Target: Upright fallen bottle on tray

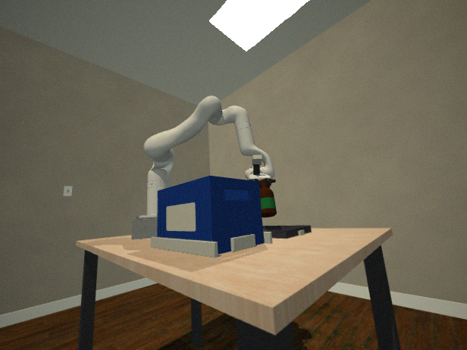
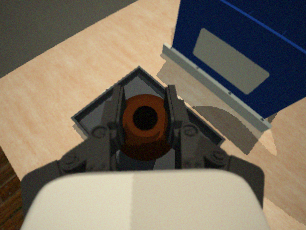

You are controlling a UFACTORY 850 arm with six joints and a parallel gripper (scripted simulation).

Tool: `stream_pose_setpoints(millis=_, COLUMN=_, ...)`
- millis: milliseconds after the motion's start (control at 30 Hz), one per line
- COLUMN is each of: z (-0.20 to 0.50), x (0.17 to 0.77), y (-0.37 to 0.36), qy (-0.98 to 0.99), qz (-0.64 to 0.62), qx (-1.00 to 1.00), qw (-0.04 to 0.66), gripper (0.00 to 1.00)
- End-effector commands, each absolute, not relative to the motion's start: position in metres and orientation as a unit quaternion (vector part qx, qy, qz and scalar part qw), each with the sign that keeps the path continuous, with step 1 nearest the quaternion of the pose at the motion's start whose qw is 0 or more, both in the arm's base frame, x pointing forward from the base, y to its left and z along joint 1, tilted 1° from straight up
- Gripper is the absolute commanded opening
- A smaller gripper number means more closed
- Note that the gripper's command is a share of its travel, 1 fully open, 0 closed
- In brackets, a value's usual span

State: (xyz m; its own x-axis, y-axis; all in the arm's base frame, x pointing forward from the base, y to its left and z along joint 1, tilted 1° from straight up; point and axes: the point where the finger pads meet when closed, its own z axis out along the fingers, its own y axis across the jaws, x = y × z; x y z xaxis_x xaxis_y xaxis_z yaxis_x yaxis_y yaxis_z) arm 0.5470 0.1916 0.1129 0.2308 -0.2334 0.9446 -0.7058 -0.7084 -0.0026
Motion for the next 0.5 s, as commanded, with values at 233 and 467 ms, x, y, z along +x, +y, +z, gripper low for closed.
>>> stream_pose_setpoints(millis=233, z=0.114, x=0.547, y=0.185, qy=-0.312, qz=0.537, qx=0.752, qw=0.22, gripper=0.0)
stream_pose_setpoints(millis=467, z=0.114, x=0.547, y=0.178, qy=-0.312, qz=0.537, qx=0.752, qw=0.22, gripper=0.0)
